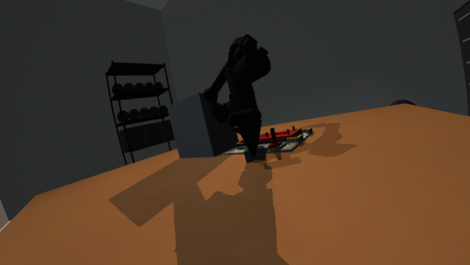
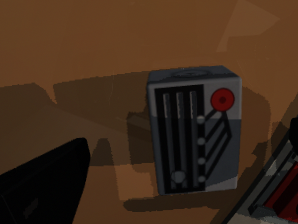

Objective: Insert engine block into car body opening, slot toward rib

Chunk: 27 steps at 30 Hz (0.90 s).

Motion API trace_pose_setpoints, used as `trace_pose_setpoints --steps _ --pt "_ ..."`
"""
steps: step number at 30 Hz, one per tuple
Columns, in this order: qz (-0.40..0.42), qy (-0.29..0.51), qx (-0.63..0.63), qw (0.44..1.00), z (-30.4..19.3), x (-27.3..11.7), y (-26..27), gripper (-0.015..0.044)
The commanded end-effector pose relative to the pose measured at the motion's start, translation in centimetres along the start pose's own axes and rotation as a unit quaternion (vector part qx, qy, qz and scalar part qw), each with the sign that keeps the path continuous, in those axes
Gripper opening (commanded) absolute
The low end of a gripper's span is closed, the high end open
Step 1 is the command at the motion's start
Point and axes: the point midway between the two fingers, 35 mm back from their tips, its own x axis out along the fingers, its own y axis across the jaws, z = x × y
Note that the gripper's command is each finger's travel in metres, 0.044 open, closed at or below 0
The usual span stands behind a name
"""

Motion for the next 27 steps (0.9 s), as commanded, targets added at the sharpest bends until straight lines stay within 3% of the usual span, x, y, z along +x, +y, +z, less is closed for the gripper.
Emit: trace_pose_setpoints --steps 1,10,18,22,27 --pt "-0.004 0.0 0.003 1.0 0.1 0.5 -0.2 0.0387" --pt "-0.004 0.0 0.003 1.0 0.1 0.5 -0.2 0.0151" --pt "-0.004 0.0 0.003 1.0 0.1 0.5 -0.2 0.0098" --pt "0.001 0.004 0.0 1.0 0.0 0.0 0.0 0.0" --pt "0.015 0.016 -0.01 1.0 -0.3 -1.3 0.6 0.0"
